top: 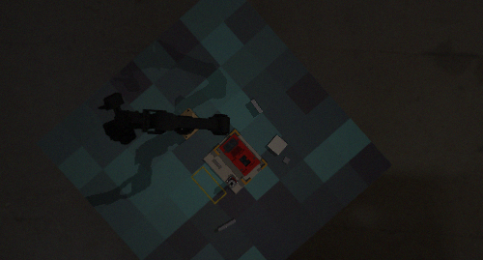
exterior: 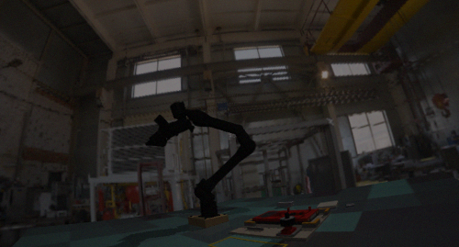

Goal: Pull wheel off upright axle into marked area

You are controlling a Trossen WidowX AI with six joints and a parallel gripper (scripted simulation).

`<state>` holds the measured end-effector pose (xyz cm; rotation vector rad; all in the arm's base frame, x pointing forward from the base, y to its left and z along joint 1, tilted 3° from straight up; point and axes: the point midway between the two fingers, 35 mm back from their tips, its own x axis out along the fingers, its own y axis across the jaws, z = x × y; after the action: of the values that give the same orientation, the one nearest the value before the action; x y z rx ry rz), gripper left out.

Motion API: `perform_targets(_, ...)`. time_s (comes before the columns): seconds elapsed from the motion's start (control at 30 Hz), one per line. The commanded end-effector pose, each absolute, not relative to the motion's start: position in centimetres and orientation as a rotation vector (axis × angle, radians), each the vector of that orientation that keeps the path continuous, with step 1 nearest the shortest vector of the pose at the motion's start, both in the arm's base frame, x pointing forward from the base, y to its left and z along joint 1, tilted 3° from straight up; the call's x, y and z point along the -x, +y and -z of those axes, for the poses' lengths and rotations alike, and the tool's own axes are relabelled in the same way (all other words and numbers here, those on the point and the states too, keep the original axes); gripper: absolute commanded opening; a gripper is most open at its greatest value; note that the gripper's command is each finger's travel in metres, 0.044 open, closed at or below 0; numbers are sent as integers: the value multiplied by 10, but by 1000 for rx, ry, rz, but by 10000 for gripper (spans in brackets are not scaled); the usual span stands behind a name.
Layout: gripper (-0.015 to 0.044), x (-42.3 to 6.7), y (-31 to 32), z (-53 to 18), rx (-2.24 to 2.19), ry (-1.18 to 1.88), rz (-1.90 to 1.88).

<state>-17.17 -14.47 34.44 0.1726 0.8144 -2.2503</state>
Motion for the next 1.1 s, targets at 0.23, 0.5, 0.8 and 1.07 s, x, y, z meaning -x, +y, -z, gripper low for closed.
perform_targets(0.23, 300, 139, -209, -326, -355, 615, 2021)
perform_targets(0.5, 300, 66, -273, -299, -603, 503, 1735)
perform_targets(0.8, 300, -50, -307, -262, -864, 533, 1416)
perform_targets(1.07, 300, -145, -295, -230, -1041, 629, 1230)
